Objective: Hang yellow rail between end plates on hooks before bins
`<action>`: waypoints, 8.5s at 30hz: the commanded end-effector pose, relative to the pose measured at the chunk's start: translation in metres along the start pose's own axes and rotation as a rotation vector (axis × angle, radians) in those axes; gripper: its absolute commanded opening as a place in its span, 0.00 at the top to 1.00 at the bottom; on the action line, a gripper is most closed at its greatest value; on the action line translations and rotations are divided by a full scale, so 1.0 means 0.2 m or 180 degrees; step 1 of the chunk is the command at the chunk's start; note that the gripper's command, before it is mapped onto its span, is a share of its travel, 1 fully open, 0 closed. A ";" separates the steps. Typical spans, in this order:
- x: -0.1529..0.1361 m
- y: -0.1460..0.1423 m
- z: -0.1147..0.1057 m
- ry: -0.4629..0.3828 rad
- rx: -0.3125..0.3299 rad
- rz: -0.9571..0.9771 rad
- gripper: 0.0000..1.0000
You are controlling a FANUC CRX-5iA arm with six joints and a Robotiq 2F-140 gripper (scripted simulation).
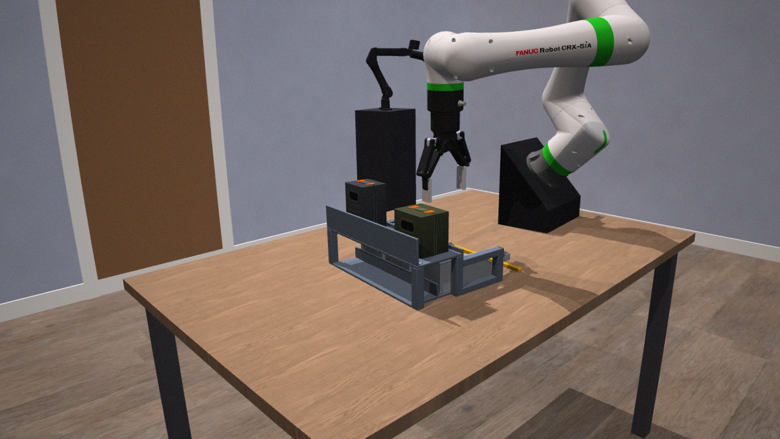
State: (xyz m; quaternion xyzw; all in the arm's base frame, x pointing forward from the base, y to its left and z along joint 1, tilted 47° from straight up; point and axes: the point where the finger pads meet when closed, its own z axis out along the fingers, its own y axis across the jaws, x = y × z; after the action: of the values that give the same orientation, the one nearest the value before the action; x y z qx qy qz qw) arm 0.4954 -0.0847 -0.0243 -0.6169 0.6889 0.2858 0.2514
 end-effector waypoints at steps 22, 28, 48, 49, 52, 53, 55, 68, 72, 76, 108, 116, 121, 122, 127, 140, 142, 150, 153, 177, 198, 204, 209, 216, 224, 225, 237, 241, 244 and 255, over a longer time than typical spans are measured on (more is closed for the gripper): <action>-0.12 0.01 -0.05 0.0270 -0.0201 -0.0599 0.00; -0.20 0.02 -0.09 0.0415 -0.0318 -0.0938 0.00; -0.38 0.03 -0.18 0.0742 -0.0597 -0.1728 0.00; -0.38 0.03 -0.18 0.0742 -0.0597 -0.1728 0.00; -0.38 0.03 -0.18 0.0742 -0.0597 -0.1728 0.00; -0.38 0.03 -0.18 0.0742 -0.0597 -0.1728 0.00; -0.38 0.03 -0.18 0.0742 -0.0597 -0.1728 0.00; -0.51 0.04 -0.25 0.0970 -0.0801 -0.2295 0.00; -0.51 0.04 -0.25 0.0970 -0.0801 -0.2295 0.00; -0.51 0.04 -0.25 0.0970 -0.0801 -0.2295 0.00; -0.82 0.06 -0.43 0.1421 -0.1220 -0.3429 0.00; -0.99 0.08 -0.53 0.1649 -0.1435 -0.3995 0.00; -0.99 0.08 -0.53 0.1649 -0.1435 -0.3995 0.00; -0.99 0.08 -0.53 0.1649 -0.1435 -0.3995 0.00; -0.99 0.08 -0.53 0.1649 -0.1435 -0.3995 0.00; -1.17 0.10 -0.65 0.1882 -0.1651 -0.4557 0.00; -1.17 0.10 -0.65 0.1882 -0.1651 -0.4557 0.00; -1.34 0.13 -0.75 0.2095 -0.1842 -0.5049 0.00; -1.34 0.13 -0.75 0.2095 -0.1842 -0.5049 0.00; -1.16 0.16 -0.58 0.1933 -0.1643 -0.5688 0.00; -0.87 0.20 -0.31 0.1628 -0.1278 -0.6689 0.00; -0.80 0.21 -0.24 0.1541 -0.1176 -0.6935 0.00; -0.80 0.21 -0.24 0.1541 -0.1176 -0.6935 0.00; -0.66 0.23 -0.10 0.1358 -0.0962 -0.7420 0.00; -0.62 0.23 -0.07 0.1308 -0.0905 -0.7540 0.00; -0.62 0.23 -0.07 0.1308 -0.0905 -0.7540 0.00; -0.44 0.26 0.11 0.1049 -0.0608 -0.8129 0.00; -0.44 0.26 0.11 0.1049 -0.0608 -0.8129 0.00; -0.44 0.26 0.11 0.1049 -0.0608 -0.8129 0.00; -0.19 0.29 0.34 0.0758 -0.0282 -0.8700 0.00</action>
State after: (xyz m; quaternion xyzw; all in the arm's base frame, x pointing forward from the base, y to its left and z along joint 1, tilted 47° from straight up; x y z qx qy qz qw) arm 0.4430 -0.0043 -0.0201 -0.8484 -0.4304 -0.2034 0.2314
